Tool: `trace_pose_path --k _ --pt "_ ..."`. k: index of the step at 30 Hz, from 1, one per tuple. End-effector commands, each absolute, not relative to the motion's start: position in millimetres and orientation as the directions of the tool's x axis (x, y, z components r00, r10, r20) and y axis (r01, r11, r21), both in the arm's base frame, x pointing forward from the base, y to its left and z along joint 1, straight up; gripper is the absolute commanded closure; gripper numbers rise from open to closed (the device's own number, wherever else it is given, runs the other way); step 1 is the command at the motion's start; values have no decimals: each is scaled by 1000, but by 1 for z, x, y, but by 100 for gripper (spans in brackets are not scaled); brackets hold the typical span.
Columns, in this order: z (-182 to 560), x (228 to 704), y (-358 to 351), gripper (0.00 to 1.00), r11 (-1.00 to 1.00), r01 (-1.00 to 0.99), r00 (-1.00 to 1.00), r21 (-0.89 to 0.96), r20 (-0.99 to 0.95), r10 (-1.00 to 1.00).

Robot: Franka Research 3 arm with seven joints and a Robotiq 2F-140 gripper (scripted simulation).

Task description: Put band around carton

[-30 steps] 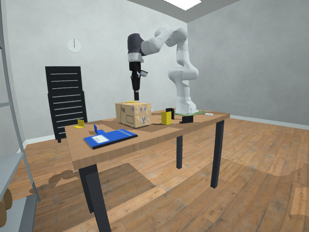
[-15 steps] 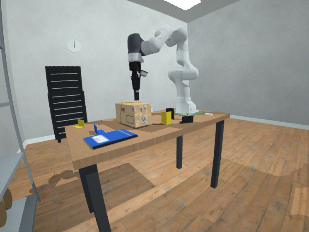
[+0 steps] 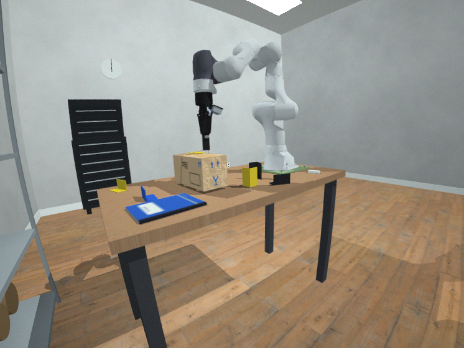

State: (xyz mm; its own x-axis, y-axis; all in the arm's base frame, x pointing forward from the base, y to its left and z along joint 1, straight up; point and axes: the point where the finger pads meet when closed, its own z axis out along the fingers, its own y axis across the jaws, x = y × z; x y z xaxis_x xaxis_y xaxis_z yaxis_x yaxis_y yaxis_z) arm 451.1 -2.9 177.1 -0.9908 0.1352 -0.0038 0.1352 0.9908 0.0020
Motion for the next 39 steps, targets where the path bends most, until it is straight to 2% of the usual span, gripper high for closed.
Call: trace_pose_path --k 1,39 --pt "178 446 -3 90 990 142 -990 0 0 142" --pt "178 426 -5 90 990 142 -990 0 0 142"
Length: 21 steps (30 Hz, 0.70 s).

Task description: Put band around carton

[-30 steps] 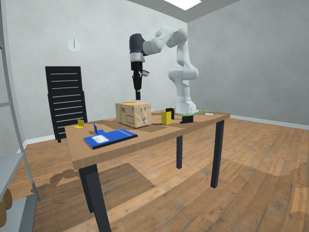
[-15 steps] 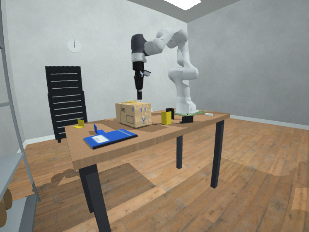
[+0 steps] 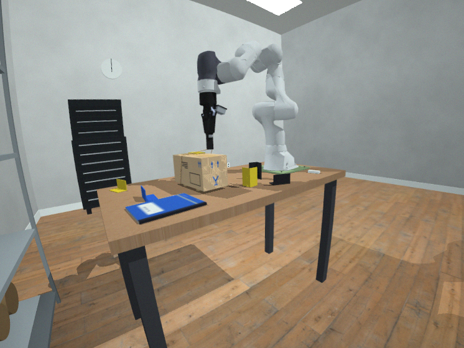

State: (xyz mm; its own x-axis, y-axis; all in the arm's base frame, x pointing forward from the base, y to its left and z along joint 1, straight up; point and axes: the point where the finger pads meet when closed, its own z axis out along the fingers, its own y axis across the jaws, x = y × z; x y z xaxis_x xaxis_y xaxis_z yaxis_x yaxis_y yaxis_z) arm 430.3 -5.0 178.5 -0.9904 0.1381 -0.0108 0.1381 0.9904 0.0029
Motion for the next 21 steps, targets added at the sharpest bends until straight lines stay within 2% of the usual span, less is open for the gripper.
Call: trace_pose_path --k 1,21 --pt "178 426 -6 90 990 142 -990 0 0 142" --pt "178 428 -35 90 990 142 -990 0 0 142"
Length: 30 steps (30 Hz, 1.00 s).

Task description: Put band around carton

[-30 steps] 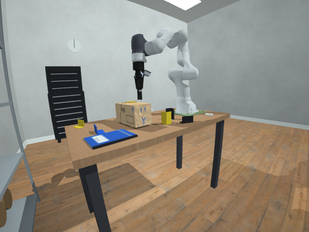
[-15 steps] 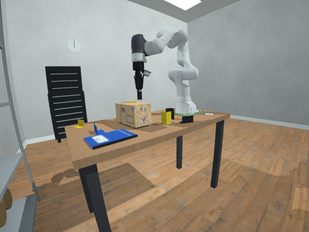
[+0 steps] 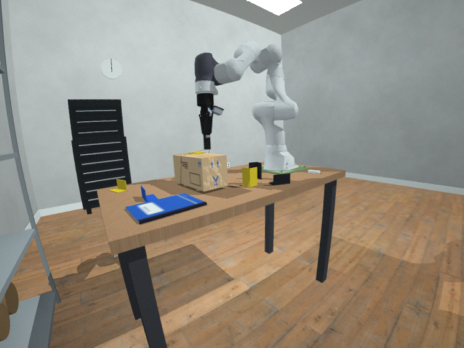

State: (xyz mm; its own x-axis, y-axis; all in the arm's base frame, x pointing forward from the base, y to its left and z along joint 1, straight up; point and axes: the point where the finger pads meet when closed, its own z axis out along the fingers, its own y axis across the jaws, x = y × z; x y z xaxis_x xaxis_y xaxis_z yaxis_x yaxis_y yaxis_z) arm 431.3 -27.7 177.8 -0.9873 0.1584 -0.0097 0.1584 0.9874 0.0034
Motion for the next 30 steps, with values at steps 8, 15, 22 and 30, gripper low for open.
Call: trace_pose_path --k 8,15,22,30 --pt "178 430 -54 90 990 142 -990 0 0 142" --pt "178 430 -64 90 990 142 -990 0 0 142" --pt "178 431 -72 90 990 142 -990 0 0 142" --pt "178 431 -75 90 990 142 -990 0 0 142"
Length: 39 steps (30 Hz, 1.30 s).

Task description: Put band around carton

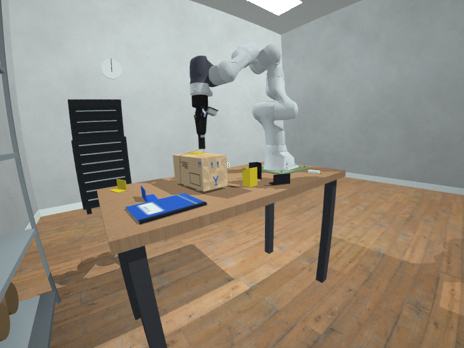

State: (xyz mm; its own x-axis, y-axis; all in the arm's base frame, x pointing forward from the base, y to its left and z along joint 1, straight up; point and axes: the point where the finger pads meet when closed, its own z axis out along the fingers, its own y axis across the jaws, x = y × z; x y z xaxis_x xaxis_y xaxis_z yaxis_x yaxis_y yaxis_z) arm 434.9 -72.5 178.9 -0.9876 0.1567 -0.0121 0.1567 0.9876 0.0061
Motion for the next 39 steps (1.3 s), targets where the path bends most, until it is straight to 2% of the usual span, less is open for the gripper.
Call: trace_pose_path --k 1,39 --pt "178 431 -75 90 990 142 -990 0 0 142" --pt "178 447 -73 90 990 142 -990 0 0 142"
